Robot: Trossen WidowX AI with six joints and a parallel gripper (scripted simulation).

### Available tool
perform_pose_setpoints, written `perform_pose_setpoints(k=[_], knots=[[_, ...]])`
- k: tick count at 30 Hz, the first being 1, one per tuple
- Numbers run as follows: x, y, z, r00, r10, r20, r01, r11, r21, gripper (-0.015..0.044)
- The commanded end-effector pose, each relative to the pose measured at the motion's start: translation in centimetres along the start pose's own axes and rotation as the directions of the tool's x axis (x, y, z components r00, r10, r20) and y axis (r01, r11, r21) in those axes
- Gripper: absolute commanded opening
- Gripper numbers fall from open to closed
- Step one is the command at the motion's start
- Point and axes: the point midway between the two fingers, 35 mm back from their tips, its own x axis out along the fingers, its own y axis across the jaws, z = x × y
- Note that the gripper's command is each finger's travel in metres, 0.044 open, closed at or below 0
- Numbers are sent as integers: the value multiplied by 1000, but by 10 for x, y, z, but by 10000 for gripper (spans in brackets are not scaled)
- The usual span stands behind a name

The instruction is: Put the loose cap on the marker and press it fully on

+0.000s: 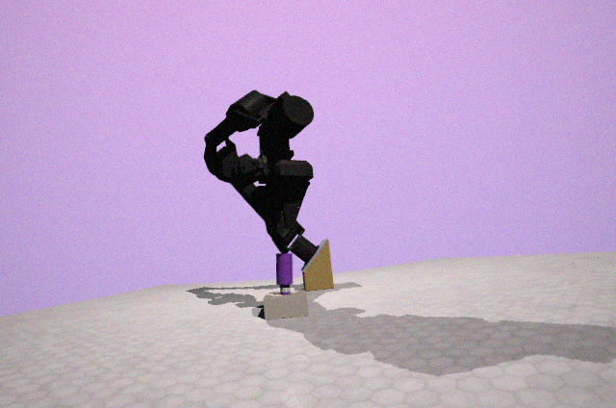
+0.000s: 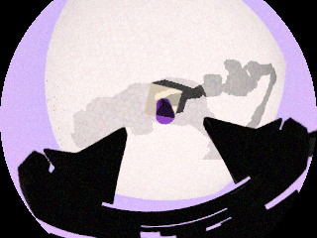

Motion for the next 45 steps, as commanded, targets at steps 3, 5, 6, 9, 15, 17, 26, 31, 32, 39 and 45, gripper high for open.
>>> perform_pose_setpoints(k=[3,5,6,9,15,17,26,31,32,39,45], knots=[[-4,-3,0,1000,-19,-4,18,991,-131,361],[-2,-2,0,1000,-19,-4,17,949,-315,309],[-1,-2,-1,1000,-19,-3,16,915,-404,282],[1,-2,-1,1000,-19,-3,12,765,-644,204],[5,-2,-2,1000,-18,-1,5,362,-932,46],[5,-2,-3,1000,-18,-1,5,347,-938,0],[5,-2,-3,1000,-18,-1,5,347,-938,0],[6,-2,-3,1000,-18,-1,5,347,-938,0],[6,-2,-2,1000,-18,-1,5,347,-938,0],[16,-2,-2,1000,-18,-1,6,348,-938,0],[24,-2,-2,1000,-18,0,6,348,-938,0]])
